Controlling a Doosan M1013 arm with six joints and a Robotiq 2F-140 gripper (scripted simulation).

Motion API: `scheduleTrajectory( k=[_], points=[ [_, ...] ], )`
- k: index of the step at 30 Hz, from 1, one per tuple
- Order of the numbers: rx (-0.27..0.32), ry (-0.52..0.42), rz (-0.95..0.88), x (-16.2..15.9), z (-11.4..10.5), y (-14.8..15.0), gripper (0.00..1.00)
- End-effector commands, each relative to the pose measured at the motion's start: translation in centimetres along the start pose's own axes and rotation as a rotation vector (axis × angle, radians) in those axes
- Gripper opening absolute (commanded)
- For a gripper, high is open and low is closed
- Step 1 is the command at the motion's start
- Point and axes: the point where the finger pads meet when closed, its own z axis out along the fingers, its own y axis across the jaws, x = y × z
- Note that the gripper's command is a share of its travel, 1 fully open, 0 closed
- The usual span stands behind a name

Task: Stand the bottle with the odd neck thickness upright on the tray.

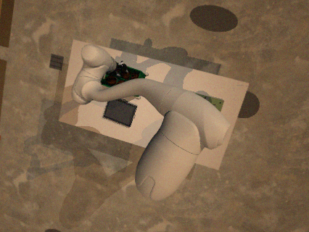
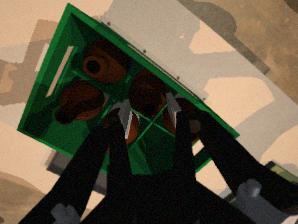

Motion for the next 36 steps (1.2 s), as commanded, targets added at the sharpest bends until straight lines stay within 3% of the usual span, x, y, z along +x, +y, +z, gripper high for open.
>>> scheduleTrajectory(
  k=[1,34,35,36],
  points=[
    [0.0,0.0,0.0,0.0,-0.01,0.0,0.38],
    [0.0,0.0,0.0,0.0,-0.01,0.0,0.38],
    [0.0,0.0,0.0,0.0,-0.01,0.0,0.0],
    [0.0,0.0,0.0,0.0,-0.01,0.0,0.0]
  ],
)
